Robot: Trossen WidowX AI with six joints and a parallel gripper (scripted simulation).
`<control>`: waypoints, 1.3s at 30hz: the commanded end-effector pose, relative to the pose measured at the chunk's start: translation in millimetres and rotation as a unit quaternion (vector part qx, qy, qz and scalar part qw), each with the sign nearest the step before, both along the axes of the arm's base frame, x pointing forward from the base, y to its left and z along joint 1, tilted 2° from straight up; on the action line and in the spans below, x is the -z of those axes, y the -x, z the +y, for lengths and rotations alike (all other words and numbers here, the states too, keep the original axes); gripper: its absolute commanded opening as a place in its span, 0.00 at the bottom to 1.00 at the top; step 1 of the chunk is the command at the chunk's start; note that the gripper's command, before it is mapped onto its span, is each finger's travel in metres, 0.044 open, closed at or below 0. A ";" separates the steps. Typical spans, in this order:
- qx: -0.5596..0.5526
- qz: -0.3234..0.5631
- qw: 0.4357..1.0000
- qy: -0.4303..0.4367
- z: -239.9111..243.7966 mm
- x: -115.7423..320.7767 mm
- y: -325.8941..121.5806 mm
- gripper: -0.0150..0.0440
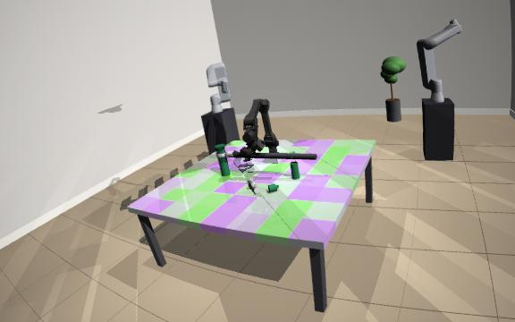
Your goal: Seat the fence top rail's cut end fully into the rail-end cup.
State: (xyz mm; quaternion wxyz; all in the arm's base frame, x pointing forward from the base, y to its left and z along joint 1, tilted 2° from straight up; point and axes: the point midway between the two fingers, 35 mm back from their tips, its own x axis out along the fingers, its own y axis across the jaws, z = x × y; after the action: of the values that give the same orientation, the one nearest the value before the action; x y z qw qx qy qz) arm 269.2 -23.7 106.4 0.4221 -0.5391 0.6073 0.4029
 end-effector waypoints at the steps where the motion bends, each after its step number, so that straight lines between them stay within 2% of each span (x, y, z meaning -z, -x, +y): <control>1: 0.000 -0.001 1.000 0.003 -1.4 -1.1 -0.3 0.25; 39: 0.000 0.000 1.000 0.001 -15.3 -11.9 -5.0 0.25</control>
State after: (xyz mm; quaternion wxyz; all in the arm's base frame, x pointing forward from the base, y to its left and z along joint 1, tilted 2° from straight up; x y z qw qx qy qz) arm 269.0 -33.5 112.5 0.4182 -0.5351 0.6074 0.4121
